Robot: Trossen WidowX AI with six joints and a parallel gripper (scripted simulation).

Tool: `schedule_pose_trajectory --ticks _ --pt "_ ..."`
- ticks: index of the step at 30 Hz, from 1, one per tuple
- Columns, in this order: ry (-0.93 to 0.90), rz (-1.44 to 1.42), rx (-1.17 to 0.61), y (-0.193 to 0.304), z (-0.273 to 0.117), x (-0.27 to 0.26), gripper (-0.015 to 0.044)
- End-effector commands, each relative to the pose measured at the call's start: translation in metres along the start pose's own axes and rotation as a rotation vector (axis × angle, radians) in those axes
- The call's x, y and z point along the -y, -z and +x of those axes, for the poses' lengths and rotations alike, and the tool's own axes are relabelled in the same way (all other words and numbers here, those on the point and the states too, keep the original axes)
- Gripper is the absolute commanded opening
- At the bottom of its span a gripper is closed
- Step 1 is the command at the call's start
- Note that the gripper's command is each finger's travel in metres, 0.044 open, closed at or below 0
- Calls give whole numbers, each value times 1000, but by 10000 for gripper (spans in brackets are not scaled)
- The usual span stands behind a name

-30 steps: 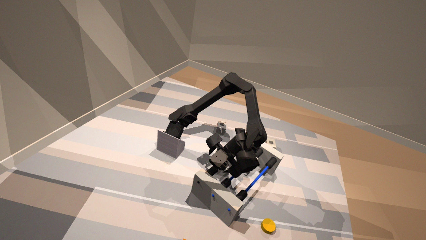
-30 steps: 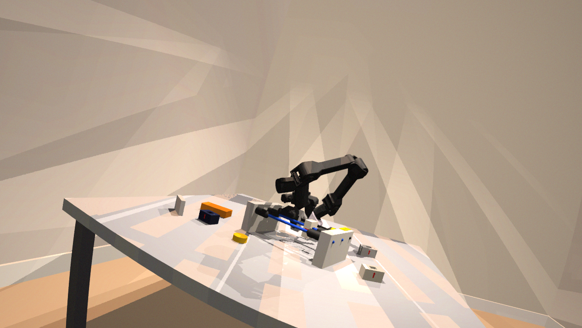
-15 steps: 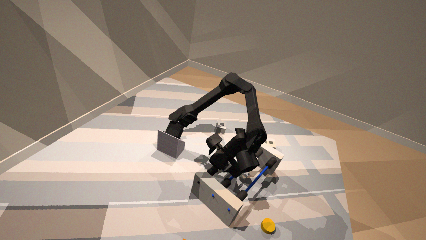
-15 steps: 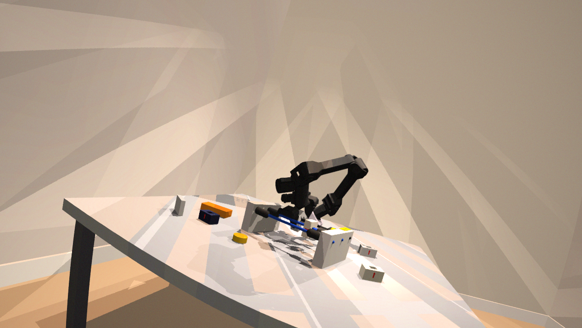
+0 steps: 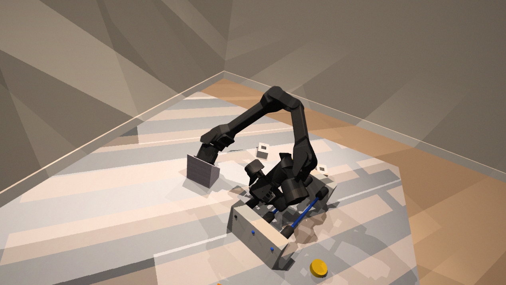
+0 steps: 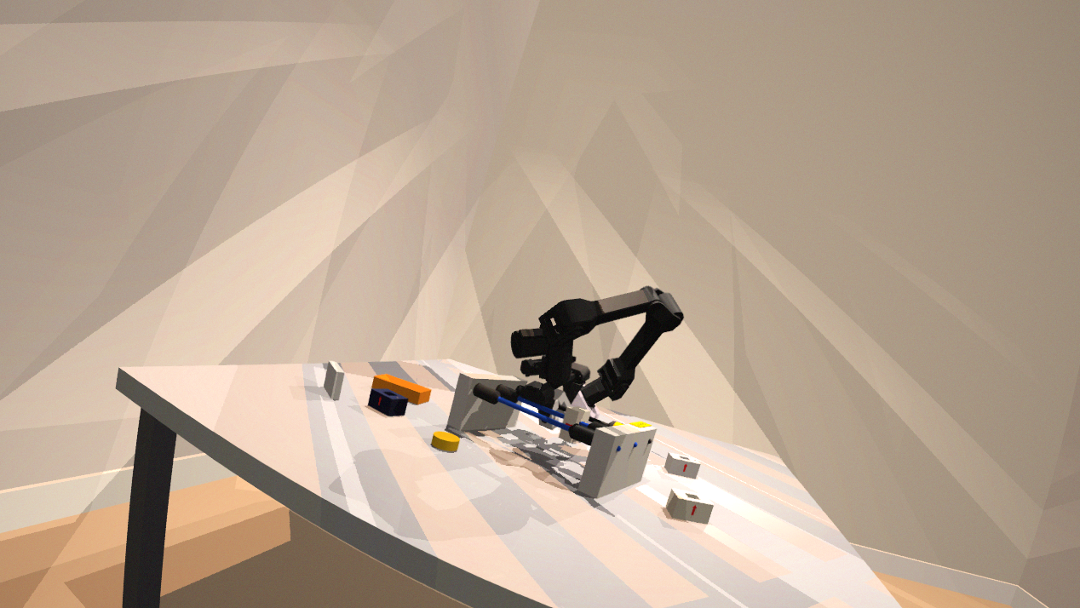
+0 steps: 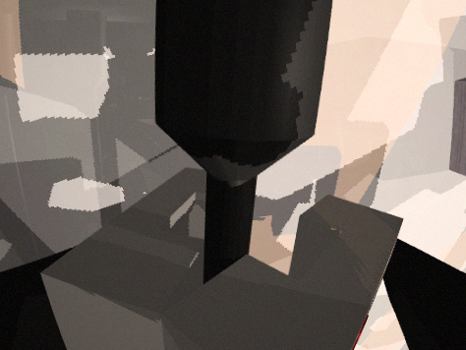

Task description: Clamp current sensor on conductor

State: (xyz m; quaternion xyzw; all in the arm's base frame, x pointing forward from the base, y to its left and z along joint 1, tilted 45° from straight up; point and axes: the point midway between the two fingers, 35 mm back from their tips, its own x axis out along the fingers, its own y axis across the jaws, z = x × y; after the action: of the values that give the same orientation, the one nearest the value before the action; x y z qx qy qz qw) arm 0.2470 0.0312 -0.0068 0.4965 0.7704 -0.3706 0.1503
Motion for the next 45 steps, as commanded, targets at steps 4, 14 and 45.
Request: schedule_pose_trajectory --ticks 4,14,45 --pt "15 13 -6 1 0 4 353" --pt "15 13 -6 1 0 4 287" --pt "15 13 -6 1 0 4 0"
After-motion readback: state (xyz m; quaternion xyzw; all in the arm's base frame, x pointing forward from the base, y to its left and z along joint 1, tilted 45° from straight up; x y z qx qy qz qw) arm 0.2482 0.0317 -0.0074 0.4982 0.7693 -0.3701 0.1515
